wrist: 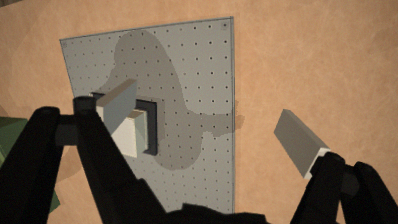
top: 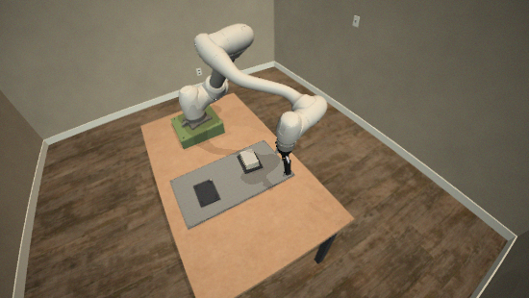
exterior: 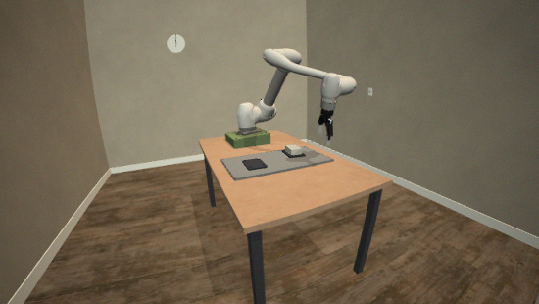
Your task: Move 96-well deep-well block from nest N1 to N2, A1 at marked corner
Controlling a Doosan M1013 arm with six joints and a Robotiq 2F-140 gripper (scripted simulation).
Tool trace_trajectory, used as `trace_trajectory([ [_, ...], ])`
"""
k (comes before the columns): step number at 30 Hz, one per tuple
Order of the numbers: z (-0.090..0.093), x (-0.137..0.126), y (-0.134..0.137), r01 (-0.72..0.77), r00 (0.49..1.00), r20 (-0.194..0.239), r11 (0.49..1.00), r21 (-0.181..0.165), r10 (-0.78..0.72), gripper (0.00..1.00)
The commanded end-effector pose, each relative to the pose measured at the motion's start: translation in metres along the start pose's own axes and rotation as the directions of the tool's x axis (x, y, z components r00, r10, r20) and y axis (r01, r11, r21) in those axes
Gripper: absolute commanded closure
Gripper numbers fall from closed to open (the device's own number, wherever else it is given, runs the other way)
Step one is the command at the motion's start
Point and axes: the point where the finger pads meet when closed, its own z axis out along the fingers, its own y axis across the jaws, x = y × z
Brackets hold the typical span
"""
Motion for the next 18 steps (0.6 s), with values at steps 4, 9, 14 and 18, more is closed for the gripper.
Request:
trace_trajectory([
  [4,-0.0002,0.0,-0.0001,0.0,1.0,0.0,1.0,0.0,0.0,0.0],
  [9,-0.0002,0.0,-0.0001,0.0,1.0,0.0,1.0,0.0,0.0,0.0],
  [14,-0.0002,0.0,-0.0001,0.0,1.0,0.0,1.0,0.0,0.0,0.0],
  [18,0.0018,-0.0031,-0.0035,-0.033,0.999,0.0,0.999,-0.006,0.033,0.0],
])
